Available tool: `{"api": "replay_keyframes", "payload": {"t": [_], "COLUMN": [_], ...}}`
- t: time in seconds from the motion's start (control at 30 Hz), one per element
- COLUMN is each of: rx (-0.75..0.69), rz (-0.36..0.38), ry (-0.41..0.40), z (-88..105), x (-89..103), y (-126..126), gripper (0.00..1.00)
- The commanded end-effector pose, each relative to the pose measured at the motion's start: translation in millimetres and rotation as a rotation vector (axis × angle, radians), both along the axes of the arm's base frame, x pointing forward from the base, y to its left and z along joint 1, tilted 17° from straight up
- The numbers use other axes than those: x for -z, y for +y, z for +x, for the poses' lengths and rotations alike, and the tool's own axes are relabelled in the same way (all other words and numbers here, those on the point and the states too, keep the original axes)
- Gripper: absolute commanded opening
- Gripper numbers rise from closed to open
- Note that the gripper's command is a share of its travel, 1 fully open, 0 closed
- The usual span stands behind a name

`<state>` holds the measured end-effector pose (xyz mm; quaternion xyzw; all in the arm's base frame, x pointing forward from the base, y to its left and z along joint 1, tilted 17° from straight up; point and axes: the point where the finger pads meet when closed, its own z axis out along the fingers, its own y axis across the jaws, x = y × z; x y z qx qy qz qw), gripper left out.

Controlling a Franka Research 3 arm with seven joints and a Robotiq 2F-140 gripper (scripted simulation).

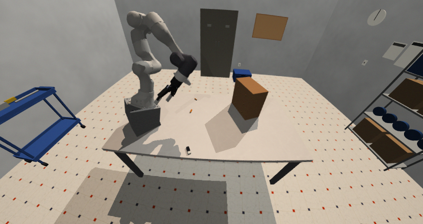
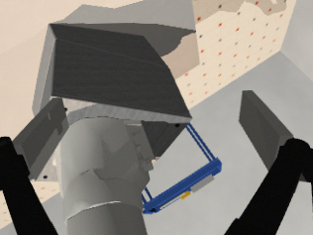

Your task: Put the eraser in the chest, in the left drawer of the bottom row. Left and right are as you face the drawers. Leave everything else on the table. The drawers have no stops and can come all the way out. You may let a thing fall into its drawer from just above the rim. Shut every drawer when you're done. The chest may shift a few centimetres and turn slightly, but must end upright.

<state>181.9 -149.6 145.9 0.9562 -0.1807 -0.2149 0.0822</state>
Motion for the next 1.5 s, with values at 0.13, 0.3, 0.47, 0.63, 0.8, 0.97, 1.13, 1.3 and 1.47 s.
{"api": "replay_keyframes", "payload": {"t": [0.13, 0.3, 0.47, 0.63, 0.8, 0.97, 1.13, 1.3, 1.47], "rx": [-0.104, -0.256, -0.337, -0.429, -0.504, -0.571, -0.612, -0.683, -0.757], "rz": [0.046, 0.107, 0.138, 0.17, 0.194, 0.215, 0.228, 0.248, 0.268], "ry": [-0.038, -0.092, -0.12, -0.151, -0.175, -0.197, -0.21, -0.232, -0.255], "z": [30.9, 74.5, 97.1, 121.9, 141.8, 159.0, 169.5, 187.2, 205.1], "x": [-8.8, -22.3, -29.9, -38.8, -46.2, -53.0, -57.4, -64.9, -72.9], "y": [5, 16, 23, 31, 40, 47, 53, 62, 72], "gripper": [1.0, 1.0, 1.0, 1.0, 1.0, 1.0, 1.0, 1.0, 1.0]}}
